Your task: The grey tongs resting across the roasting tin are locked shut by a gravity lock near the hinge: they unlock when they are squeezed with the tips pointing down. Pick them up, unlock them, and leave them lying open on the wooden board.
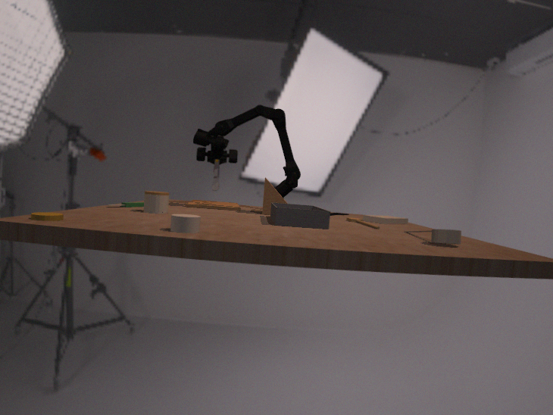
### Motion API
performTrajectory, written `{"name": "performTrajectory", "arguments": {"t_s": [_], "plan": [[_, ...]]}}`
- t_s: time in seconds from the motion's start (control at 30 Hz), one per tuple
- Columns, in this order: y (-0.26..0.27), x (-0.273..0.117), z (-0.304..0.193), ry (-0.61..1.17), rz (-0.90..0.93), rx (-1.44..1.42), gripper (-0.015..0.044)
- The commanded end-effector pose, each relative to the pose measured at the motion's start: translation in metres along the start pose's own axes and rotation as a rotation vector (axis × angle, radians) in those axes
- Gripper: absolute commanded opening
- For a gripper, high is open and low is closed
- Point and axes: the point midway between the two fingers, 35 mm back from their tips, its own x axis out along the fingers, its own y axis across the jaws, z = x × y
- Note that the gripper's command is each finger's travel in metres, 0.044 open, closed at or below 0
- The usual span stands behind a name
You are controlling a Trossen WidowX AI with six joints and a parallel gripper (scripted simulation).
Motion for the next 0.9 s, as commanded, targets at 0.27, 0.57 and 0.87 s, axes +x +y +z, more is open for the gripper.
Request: {"name": "performTrajectory", "arguments": {"t_s": [0.27,0.57,0.87], "plan": [[0.005,0.023,-0.008,0.328,-0.018,-0.026,-0.015],[0.005,0.034,-0.014,0.589,-0.02,-0.032,-0.015],[0.002,0.039,-0.017,0.85,-0.011,-0.019,-0.015]]}}
